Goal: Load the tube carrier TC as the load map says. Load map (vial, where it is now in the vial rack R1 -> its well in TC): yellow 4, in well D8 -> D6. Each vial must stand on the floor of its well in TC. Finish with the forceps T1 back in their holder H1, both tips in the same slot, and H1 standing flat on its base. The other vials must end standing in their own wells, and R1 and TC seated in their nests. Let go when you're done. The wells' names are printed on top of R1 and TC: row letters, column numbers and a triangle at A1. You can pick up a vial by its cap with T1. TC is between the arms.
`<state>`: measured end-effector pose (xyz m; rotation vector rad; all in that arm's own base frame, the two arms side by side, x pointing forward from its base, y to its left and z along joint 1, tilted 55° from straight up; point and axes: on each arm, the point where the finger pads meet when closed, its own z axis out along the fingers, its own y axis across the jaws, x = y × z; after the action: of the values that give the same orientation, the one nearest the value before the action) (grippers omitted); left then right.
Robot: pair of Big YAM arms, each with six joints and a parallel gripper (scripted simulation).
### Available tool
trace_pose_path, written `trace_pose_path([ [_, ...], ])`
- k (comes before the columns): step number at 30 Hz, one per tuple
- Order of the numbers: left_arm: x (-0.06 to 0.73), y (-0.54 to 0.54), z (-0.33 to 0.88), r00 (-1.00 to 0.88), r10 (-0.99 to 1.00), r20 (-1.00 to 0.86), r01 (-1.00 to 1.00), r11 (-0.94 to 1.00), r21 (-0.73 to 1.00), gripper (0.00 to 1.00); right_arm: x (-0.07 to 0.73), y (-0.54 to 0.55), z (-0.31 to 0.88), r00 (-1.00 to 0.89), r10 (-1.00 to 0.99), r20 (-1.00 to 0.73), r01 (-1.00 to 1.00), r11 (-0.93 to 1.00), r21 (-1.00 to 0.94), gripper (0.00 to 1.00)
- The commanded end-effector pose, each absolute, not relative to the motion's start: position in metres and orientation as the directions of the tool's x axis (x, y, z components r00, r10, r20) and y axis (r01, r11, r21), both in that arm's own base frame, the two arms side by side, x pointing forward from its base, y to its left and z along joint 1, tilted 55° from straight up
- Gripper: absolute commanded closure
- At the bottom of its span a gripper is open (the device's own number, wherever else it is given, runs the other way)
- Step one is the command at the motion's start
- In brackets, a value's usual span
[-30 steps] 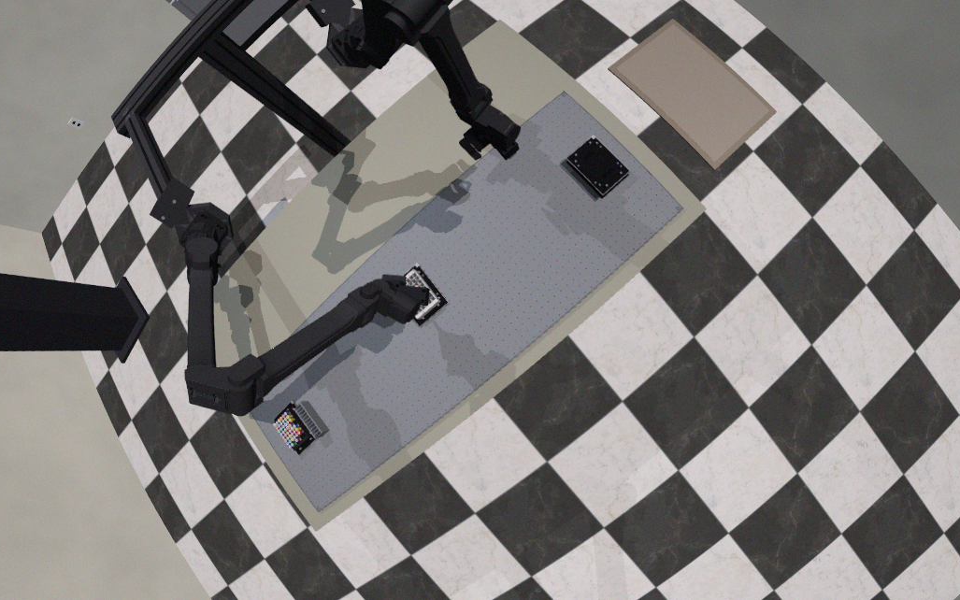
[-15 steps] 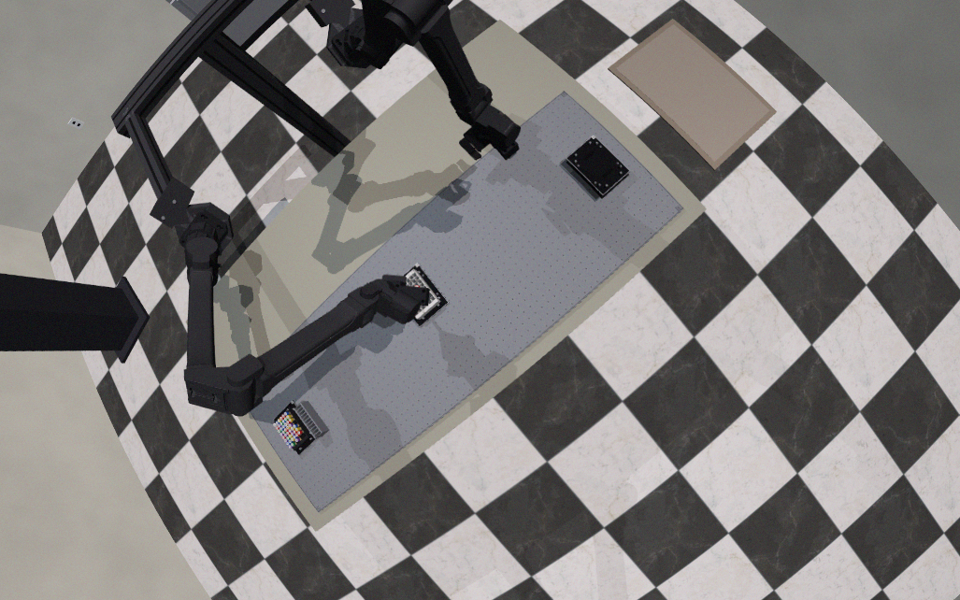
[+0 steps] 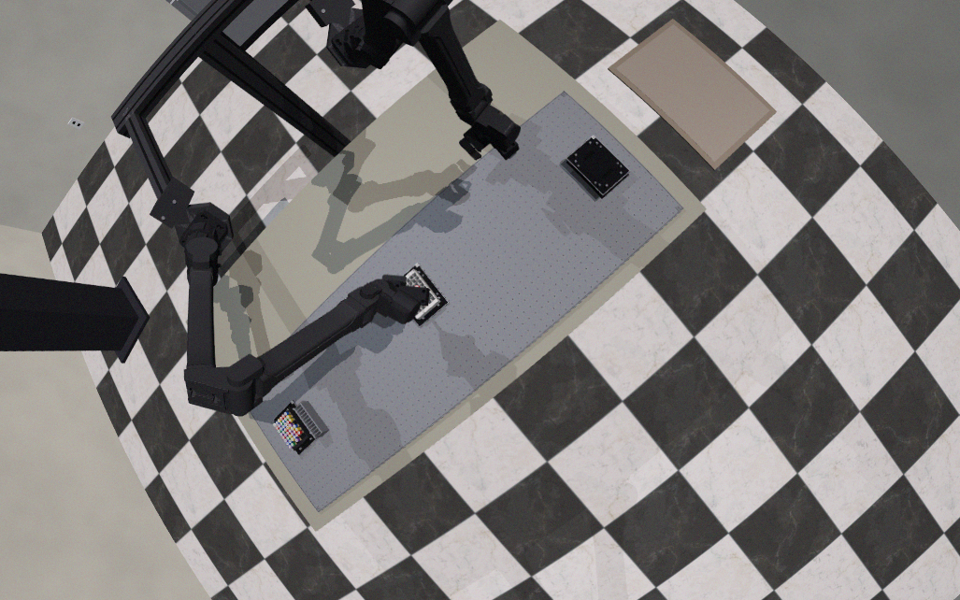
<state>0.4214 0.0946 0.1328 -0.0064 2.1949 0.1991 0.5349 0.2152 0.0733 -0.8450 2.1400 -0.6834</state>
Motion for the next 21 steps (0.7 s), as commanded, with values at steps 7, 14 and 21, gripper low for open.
trace_pose_path([
  [7,0.424,0.098,0.15,-0.552,0.088,-0.829,-0.082,0.984,0.159,0.0,0.526,0.23,0.087,-0.501,-0.739,-0.45,-0.355,0.65,-0.672,0.93],
  [14,0.424,0.098,0.15,-0.552,0.088,-0.829,-0.082,0.984,0.159,0.0,0.527,0.224,0.089,-0.524,-0.68,-0.513,-0.308,0.713,-0.63,0.93],
  [21,0.424,0.098,0.15,-0.552,0.088,-0.829,-0.082,0.984,0.159,0.0,0.533,0.197,0.094,-0.581,-0.517,-0.629,-0.177,0.834,-0.522,0.93],
])
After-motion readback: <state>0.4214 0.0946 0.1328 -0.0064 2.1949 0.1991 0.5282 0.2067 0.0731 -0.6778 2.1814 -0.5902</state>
